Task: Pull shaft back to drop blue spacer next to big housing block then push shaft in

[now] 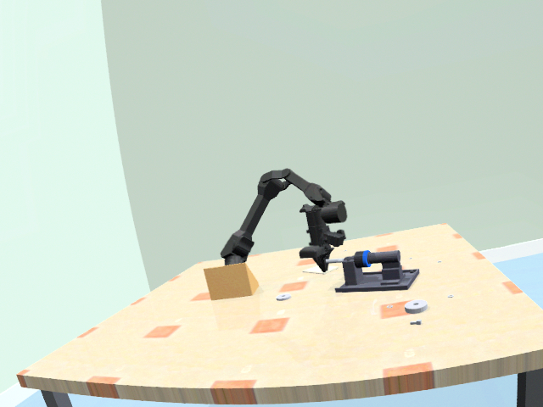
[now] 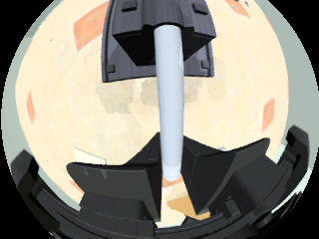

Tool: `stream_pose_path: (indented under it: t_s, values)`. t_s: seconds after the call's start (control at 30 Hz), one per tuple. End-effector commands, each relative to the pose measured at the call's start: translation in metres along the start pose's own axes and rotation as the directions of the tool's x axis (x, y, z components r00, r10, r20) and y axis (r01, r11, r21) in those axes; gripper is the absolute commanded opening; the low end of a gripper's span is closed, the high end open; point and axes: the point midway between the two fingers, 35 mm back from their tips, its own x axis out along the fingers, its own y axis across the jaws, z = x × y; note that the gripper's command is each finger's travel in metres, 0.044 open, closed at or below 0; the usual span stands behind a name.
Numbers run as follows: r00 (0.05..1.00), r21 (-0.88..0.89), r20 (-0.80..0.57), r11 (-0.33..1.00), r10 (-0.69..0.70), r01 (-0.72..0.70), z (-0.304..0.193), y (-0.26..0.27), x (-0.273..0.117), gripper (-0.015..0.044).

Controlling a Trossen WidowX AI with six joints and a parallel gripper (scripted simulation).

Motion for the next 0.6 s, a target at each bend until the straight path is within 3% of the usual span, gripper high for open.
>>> stream_pose_path:
  t_s: [0.0,0.57]
  values:
    - [1.000,-0.004,0.000,1.000,-0.001,0.001,-0.0011,0.0002,-0.0006,0.0000]
    - [1.000,-0.004,0.000,1.000,-0.001,0.001,-0.0026,0.0002,-0.0006,0.0000]
